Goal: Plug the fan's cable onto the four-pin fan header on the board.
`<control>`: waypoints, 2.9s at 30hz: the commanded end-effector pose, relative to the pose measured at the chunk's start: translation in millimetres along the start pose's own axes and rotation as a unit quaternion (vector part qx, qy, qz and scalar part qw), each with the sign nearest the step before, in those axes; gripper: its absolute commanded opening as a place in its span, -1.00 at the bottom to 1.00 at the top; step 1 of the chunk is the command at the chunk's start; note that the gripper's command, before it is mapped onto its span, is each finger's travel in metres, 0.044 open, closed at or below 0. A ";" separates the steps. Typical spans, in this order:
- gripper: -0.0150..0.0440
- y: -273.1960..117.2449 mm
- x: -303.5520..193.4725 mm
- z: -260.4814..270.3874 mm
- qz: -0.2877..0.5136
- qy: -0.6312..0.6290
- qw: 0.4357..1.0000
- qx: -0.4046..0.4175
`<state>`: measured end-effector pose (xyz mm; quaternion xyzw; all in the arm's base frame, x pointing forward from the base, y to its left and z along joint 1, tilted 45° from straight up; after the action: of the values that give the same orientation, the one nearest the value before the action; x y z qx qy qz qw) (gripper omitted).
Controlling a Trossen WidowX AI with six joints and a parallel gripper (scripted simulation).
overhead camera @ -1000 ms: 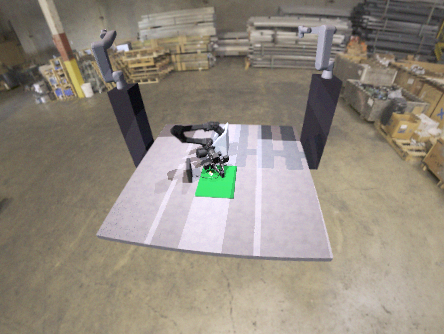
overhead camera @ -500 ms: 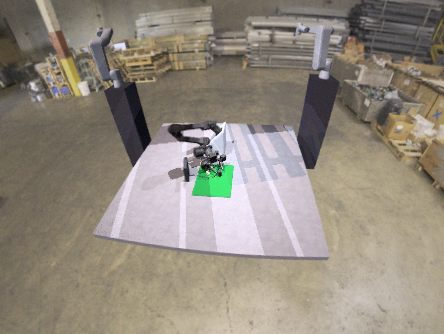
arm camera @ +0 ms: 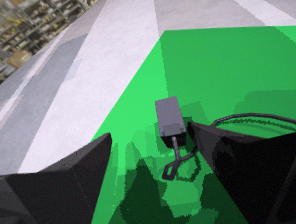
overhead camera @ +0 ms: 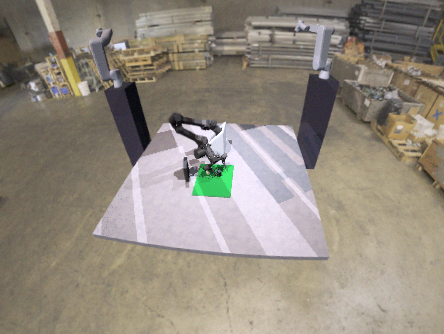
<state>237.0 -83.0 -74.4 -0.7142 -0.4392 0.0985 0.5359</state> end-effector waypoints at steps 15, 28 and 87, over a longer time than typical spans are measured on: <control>1.00 16.8 121.1 20.8 0.301 0.031 0.950 0.078; 1.00 -22.5 167.1 31.7 0.397 -0.044 0.917 0.001; 1.00 38.6 85.6 14.7 0.431 -0.103 0.895 -0.053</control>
<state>301.6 -7.3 -81.3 -0.8471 -0.1476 0.3654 0.3567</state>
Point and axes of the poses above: the point midway between the two fingers, 35 mm back from their tips, its own y axis out along the fingers, its own z axis across the jaws, x = y × z, the point moved 5 cm from there along -y, back along the fingers, and after that the axes turned 7 degrees about -y, right-handed, at the moved point
